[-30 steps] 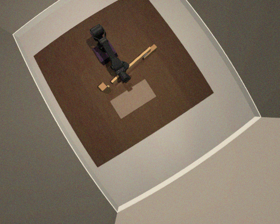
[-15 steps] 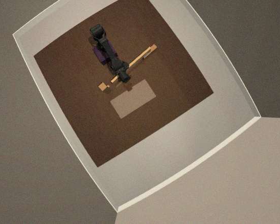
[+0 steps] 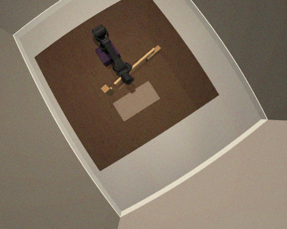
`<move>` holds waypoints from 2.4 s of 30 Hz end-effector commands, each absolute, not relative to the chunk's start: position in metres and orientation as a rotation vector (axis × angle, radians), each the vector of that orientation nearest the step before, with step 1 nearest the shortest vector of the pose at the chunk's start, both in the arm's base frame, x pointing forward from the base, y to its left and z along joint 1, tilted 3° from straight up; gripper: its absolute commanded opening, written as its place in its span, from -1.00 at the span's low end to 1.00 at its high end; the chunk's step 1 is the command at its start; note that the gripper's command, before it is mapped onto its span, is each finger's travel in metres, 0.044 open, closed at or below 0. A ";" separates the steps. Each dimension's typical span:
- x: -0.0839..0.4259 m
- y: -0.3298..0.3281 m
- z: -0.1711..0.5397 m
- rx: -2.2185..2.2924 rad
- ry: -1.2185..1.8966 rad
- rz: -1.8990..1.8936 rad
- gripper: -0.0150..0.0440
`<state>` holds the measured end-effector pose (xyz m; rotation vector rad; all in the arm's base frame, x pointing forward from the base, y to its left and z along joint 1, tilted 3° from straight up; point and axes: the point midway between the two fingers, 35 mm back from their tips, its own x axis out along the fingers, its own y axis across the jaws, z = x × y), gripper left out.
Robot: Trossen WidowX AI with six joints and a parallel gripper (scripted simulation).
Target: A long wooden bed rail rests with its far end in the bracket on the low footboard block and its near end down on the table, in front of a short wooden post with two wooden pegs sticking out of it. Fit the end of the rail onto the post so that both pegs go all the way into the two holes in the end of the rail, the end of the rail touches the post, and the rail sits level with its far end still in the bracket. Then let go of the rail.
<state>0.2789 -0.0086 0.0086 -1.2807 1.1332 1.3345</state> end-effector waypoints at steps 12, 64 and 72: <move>0.279 -0.009 0.008 -1.281 1.132 1.335 -0.49; 0.282 -0.024 0.009 -1.282 1.133 1.334 -0.49; 0.283 -0.027 0.009 -1.282 1.133 1.334 -0.49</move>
